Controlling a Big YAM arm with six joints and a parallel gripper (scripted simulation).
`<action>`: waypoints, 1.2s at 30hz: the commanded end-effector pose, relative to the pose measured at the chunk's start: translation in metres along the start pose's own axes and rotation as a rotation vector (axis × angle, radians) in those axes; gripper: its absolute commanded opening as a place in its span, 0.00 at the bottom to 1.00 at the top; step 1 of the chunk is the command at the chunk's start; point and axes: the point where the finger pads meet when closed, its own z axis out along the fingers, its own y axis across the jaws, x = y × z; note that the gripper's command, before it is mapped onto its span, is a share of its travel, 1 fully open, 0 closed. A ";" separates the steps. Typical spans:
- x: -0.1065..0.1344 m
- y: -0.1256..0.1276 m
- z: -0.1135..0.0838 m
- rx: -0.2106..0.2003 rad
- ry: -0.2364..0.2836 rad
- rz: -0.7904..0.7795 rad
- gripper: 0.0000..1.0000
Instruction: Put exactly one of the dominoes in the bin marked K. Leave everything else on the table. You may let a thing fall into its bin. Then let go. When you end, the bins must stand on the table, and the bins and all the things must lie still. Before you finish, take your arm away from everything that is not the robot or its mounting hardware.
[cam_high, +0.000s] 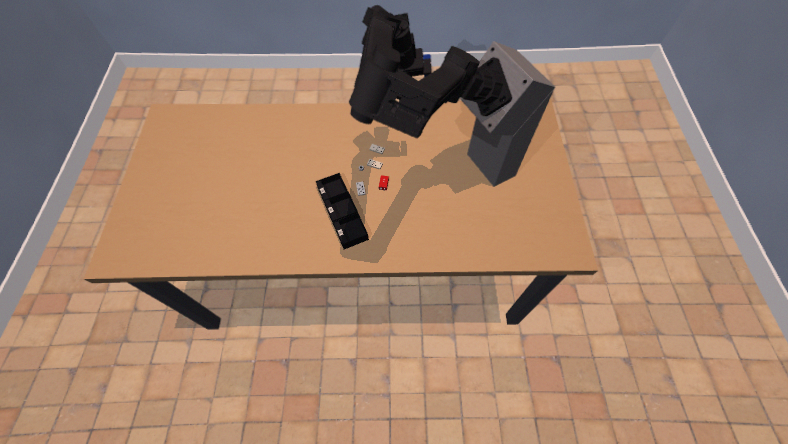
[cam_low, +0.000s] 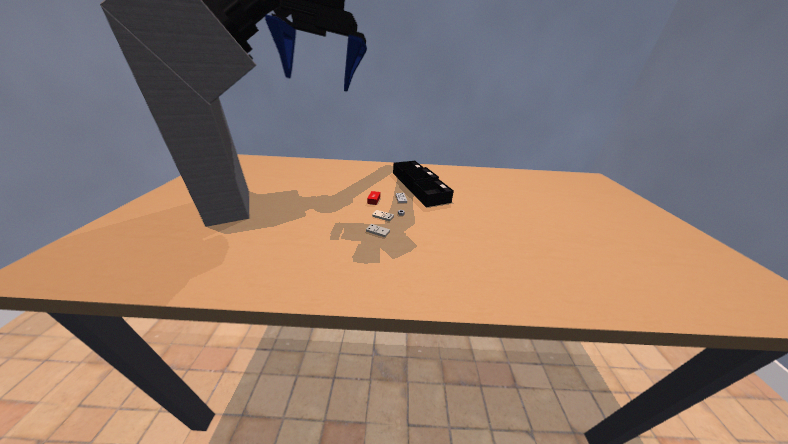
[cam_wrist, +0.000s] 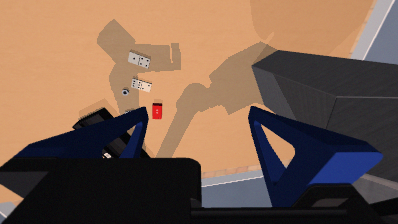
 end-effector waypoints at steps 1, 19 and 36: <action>-0.001 0.001 -0.001 -0.002 -0.003 -0.001 1.00; 0.000 0.000 0.000 0.000 0.000 0.000 0.09; 0.000 0.000 0.000 0.000 0.000 0.000 0.09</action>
